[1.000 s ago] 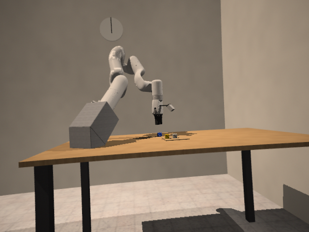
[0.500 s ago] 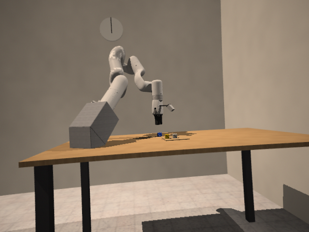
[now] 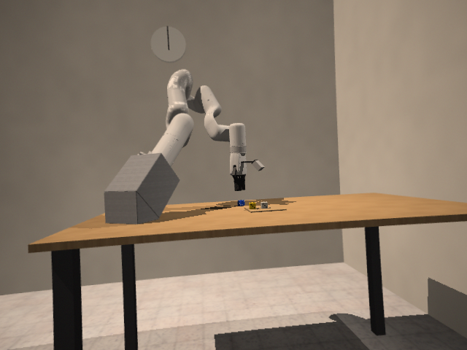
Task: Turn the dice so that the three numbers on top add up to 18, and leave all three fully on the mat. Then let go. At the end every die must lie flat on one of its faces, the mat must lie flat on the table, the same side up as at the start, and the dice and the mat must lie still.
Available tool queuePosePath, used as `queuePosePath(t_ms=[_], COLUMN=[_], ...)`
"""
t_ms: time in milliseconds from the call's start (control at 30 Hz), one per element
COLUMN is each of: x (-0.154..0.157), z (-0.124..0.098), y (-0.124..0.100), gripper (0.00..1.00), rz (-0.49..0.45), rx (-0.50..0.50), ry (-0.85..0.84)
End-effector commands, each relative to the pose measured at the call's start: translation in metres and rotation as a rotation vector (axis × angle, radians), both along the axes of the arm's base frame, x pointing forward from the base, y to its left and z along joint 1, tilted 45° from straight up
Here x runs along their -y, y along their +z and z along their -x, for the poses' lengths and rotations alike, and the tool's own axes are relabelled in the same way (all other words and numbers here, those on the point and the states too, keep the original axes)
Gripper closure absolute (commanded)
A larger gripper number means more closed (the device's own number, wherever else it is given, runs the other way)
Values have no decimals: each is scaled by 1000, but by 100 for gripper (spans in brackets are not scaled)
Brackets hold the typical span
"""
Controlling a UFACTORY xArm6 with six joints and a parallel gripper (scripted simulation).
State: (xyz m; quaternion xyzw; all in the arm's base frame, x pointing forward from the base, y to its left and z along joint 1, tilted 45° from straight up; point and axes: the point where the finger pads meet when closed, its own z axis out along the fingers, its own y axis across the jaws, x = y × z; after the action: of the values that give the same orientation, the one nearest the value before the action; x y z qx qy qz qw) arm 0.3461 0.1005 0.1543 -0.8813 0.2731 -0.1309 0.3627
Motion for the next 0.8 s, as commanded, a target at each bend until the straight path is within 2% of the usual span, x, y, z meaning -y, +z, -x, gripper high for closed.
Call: queuePosePath(t_ms=[0,767], x=[-2,-19], z=[-2,-15], y=[-1,-22], gripper=[58,58], rz=[0,0], rx=[3,3], ry=[-1,-1])
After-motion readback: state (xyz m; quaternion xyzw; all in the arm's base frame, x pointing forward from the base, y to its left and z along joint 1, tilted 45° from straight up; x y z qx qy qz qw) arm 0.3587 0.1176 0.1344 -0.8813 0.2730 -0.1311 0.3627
